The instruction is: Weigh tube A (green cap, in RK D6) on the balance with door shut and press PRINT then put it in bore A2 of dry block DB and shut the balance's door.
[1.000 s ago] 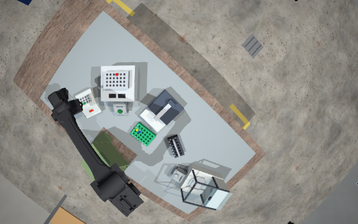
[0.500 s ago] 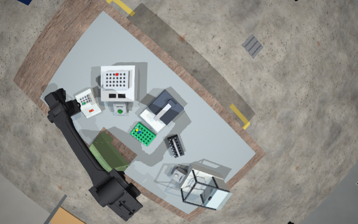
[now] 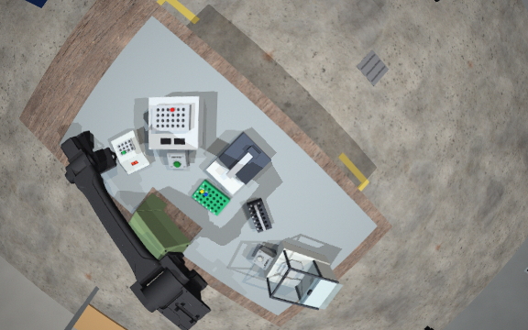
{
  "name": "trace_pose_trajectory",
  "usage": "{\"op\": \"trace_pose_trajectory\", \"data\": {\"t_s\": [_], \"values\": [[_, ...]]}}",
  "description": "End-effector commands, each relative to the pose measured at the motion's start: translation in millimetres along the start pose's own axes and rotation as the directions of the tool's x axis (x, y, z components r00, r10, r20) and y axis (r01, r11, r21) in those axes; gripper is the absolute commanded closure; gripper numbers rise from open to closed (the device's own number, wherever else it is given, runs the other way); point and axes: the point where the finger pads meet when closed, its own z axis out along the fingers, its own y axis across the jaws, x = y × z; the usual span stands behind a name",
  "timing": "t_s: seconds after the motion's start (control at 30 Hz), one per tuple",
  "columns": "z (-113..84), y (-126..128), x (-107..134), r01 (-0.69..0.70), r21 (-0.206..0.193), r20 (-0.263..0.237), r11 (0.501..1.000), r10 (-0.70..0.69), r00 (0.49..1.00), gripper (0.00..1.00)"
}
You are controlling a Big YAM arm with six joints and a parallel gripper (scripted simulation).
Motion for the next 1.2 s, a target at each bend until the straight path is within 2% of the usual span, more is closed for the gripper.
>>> {"op": "trace_pose_trajectory", "data": {"t_s": [0.0,0.13,0.17,0.23,0.33,0.5,0.63,0.7,0.73,0.8,0.9,1.03,1.17], "values": [[-32.3,0,-22,-0.026,0.002,0.059,1.0,0.026,0.998,0.7],[-36.0,0,-22,-0.026,0.002,0.059,1.0,0.026,0.998,0.7],[-20.9,6,-17,-0.011,0.011,0.029,1.0,0.011,1.0,0.7],[-25.3,6,-18,-0.012,0.01,0.03,1.0,0.012,0.999,0.7],[-48.0,-1,-22,-0.027,0.0,0.063,1.0,0.027,0.998,0.7],[-47.9,3,-20,-0.019,0.004,0.047,1.0,0.019,0.999,0.7],[-62.5,0,-21,-0.025,0.0,0.062,1.0,0.025,0.998,0.7],[-62.5,0,-21,-0.025,0.0,0.062,1.0,0.025,0.998,0.7],[-47.1,7,-18,-0.011,0.01,0.03,1.0,0.011,0.999,0.7],[-51.4,7,-18,-0.012,0.009,0.032,1.0,0.012,0.999,0.7],[-73.3,1,-21,-0.026,-0.001,0.063,1.0,0.026,0.998,0.7],[-72.8,4,-20,-0.02,0.003,0.05,1.0,0.019,0.999,0.7],[-87.4,1,-21,-0.025,-0.002,0.064,1.0,0.025,0.998,0.7]]}}
